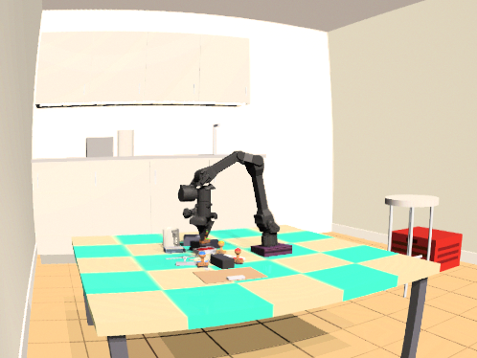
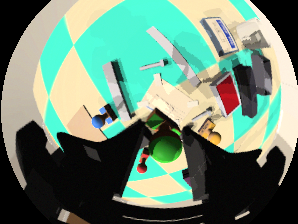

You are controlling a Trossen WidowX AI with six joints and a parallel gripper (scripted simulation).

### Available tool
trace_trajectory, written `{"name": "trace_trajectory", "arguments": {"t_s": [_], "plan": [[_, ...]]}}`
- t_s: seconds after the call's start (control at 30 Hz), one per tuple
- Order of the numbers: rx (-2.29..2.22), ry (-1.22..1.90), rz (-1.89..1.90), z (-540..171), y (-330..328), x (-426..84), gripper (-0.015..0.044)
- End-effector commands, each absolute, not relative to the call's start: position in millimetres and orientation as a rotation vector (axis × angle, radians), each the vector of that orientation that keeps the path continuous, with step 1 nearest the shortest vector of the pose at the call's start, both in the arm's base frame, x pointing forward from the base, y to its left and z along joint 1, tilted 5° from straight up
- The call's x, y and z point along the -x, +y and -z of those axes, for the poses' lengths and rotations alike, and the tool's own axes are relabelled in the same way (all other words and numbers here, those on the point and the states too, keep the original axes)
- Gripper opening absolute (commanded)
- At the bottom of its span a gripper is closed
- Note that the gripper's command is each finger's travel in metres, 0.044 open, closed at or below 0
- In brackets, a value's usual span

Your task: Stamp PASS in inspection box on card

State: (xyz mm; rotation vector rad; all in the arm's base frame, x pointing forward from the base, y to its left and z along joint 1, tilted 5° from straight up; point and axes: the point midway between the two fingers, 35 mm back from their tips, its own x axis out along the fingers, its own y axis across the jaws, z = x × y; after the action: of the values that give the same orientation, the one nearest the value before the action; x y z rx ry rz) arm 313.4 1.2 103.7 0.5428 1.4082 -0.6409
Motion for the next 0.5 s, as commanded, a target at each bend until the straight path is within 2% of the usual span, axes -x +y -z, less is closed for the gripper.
{"name": "trace_trajectory", "arguments": {"t_s": [0.0,0.47], "plan": [[-0.546,1.402,0.645,-108.1,-6.6,-317.8,0.0000],[-0.544,1.395,0.653,-118.3,-90.9,-347.9,0.0000]]}}
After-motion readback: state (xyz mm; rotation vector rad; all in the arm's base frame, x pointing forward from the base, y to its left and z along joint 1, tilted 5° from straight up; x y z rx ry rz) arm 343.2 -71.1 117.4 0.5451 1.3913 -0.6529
